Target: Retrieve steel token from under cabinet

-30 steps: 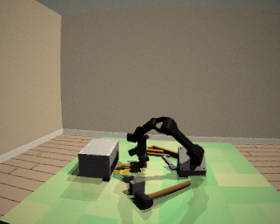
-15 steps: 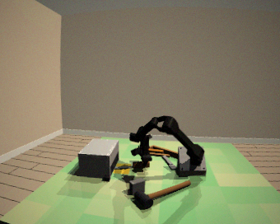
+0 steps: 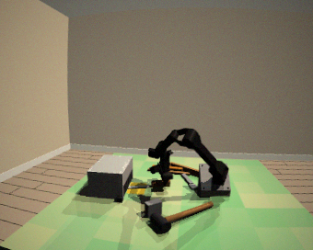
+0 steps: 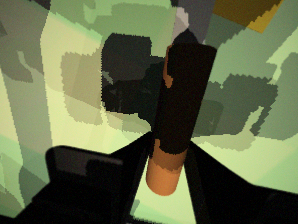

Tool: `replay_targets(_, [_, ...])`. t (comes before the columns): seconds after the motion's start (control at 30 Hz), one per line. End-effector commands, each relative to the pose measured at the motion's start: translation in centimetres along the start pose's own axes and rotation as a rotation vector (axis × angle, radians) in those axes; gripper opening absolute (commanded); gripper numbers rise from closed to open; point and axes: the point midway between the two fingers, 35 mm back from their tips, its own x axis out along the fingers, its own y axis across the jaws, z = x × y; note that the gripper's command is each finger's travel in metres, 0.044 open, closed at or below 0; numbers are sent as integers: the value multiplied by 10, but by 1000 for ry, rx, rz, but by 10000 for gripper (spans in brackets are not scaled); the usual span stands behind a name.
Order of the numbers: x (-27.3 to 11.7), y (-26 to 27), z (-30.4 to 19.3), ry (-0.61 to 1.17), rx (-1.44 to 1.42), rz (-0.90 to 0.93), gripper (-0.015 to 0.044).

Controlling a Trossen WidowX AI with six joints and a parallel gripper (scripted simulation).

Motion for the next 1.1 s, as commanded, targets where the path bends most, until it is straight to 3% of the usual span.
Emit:
replay_targets(0.0, [1,0,-8,3,1,2,0])
replay_targets(1.07, [1,-3,-56,5,2,1,0])
